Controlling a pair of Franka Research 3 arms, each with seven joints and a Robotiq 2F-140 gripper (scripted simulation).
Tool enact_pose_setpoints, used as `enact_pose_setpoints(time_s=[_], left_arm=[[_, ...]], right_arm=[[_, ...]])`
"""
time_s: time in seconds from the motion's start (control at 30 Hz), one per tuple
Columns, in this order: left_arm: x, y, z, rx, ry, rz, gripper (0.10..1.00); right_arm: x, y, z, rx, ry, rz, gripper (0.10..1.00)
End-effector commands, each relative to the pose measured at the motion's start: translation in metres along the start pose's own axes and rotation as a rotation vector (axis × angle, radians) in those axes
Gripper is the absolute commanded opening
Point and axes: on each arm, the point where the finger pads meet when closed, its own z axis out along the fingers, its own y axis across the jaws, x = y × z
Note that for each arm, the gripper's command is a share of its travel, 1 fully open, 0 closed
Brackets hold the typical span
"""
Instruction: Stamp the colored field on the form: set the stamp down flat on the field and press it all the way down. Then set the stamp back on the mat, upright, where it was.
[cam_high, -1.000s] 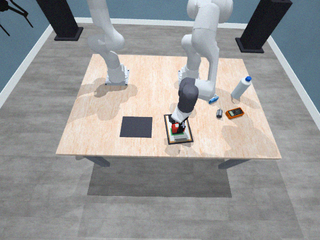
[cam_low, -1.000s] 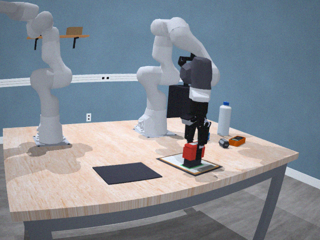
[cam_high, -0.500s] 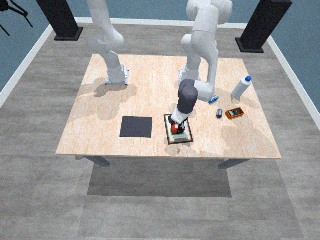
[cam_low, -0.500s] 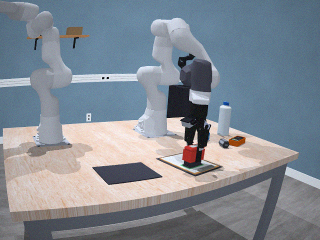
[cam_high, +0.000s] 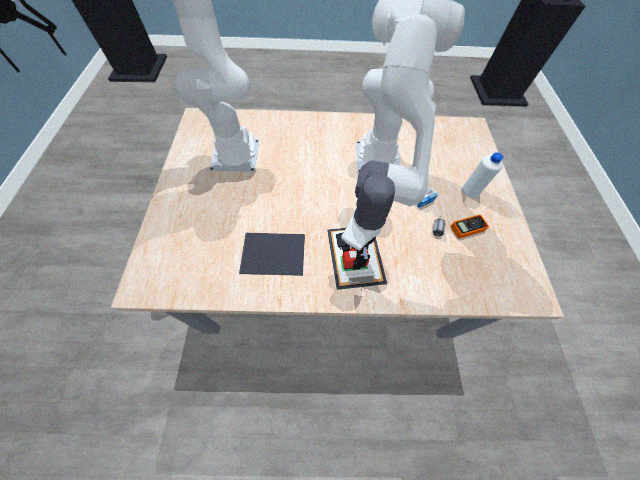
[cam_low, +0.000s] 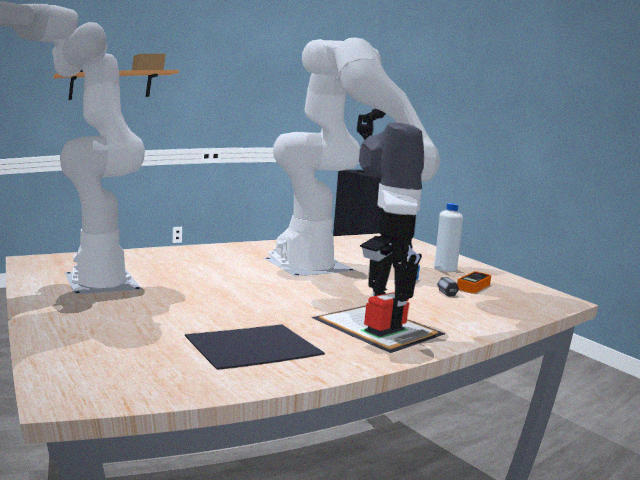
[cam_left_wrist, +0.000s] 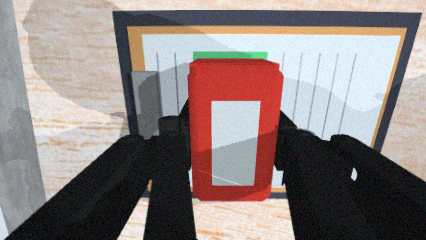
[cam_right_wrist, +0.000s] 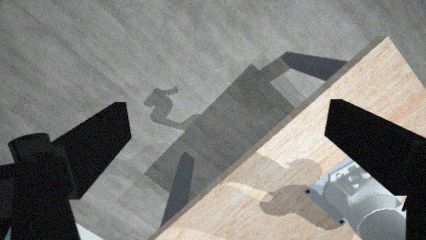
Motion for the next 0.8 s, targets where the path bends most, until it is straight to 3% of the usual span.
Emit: enact_pose_setpoints(time_s=[0.0, 0.77], left_arm=[[0.0003, 0.0002, 0.0037, -0.001, 0.002, 0.003, 0.272], [0.0003, 0.0002, 0.0073, -0.001, 0.002, 0.003, 0.272]], right_arm=[[0.0000, 0.0000, -0.0001, 0.000, 0.000, 0.000, 1.000], [0.0000, 0.0000, -0.0001, 0.000, 0.000, 0.000, 1.000]])
